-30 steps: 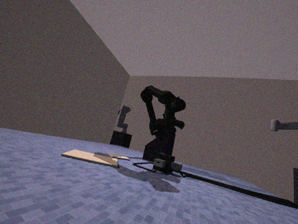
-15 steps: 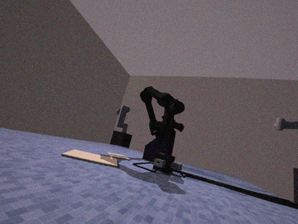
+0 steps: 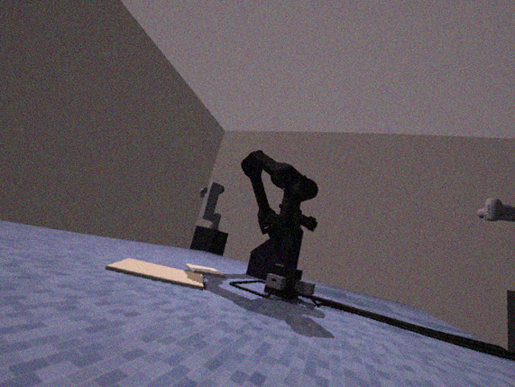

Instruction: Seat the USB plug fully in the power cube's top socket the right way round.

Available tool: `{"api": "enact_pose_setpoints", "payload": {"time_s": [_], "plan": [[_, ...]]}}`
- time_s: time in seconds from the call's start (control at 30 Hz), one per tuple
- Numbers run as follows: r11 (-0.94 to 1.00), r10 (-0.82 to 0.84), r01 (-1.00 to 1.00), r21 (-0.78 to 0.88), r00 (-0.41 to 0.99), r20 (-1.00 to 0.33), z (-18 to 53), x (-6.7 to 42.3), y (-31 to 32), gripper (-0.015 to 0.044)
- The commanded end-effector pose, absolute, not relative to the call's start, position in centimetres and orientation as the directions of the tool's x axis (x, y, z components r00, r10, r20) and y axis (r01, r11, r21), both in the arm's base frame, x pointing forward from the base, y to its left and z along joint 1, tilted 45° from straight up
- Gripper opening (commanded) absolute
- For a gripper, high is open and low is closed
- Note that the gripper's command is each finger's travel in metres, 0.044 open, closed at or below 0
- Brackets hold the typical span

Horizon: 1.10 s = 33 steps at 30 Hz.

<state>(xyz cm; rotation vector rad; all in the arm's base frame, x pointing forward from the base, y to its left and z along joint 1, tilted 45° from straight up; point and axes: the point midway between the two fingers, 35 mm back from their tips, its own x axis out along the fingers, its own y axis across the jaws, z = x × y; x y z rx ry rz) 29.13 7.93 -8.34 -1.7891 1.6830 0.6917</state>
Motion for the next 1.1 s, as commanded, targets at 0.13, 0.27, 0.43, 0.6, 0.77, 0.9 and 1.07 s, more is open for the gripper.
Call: {"api": "enact_pose_setpoints", "payload": {"time_s": [0.13,0.27,0.43,0.6,0.77,0.9,1.07], "plan": [[-0.035,-0.696,-0.997,-0.063,0.069,-0.715,-8.34,29.13,7.93,0.0309],[-0.035,-0.696,-0.997,-0.063,0.069,-0.715,-8.34,29.13,7.93,0.0204],[-0.035,-0.696,-0.997,-0.063,0.069,-0.715,-8.34,29.13,7.93,0.0072],[-0.035,-0.696,-0.997,-0.063,0.069,-0.715,-8.34,29.13,7.93,0.0000],[-0.035,-0.696,-0.997,-0.063,0.069,-0.715,-8.34,29.13,7.93,0.0000],[-0.035,-0.696,-0.997,-0.063,0.069,-0.715,-8.34,29.13,7.93,0.0000],[-0.035,-0.696,-0.997,-0.063,0.069,-0.715,-8.34,29.13,7.93,0.0000]]}}
